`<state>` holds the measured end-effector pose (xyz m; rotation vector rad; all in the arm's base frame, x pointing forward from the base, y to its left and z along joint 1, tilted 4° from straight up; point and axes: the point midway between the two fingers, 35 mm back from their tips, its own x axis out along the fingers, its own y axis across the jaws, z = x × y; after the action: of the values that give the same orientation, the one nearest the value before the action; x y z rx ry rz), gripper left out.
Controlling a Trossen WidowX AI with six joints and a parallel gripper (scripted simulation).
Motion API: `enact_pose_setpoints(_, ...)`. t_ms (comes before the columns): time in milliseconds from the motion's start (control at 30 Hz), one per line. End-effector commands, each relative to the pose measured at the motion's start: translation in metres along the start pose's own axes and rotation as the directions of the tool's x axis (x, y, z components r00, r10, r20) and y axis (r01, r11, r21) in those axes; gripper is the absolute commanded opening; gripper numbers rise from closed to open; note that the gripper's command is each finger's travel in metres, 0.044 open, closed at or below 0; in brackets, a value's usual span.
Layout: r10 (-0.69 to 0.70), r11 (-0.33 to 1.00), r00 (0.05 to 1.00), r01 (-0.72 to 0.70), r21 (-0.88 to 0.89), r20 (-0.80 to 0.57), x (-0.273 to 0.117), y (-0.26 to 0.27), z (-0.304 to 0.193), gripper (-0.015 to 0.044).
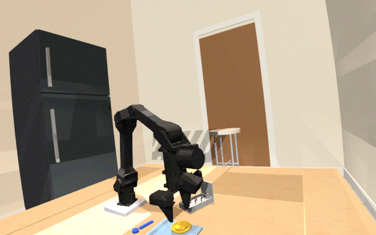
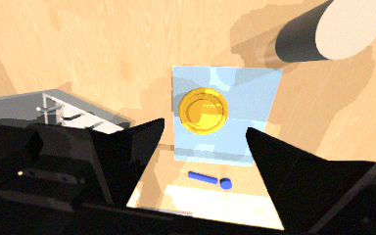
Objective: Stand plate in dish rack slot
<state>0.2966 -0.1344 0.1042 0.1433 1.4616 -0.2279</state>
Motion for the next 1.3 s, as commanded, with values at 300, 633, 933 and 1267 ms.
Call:
enact_pose_setpoints(300, 0.005, 1.000, 1.000, -0.005, -0.005, -0.010, 0.024, 0.001, 0.000, 0.0400)
enact_pose_setpoints(633, 0.005, 1.000, 1.000, -0.005, -0.005, -0.010, 0.040, 0.001, 0.000, 0.0400)
enact_pose_setpoints(933, 0.005, 1.000, 1.000, -0.005, -0.005, -0.010, 0.049, 0.001, 0.000, 0.0353)
enact_pose_setpoints(1267, 0.005, 1.000, 1.000, -0.005, -0.005, -0.010, 0.049, 0.001, 0.000, 0.0327)
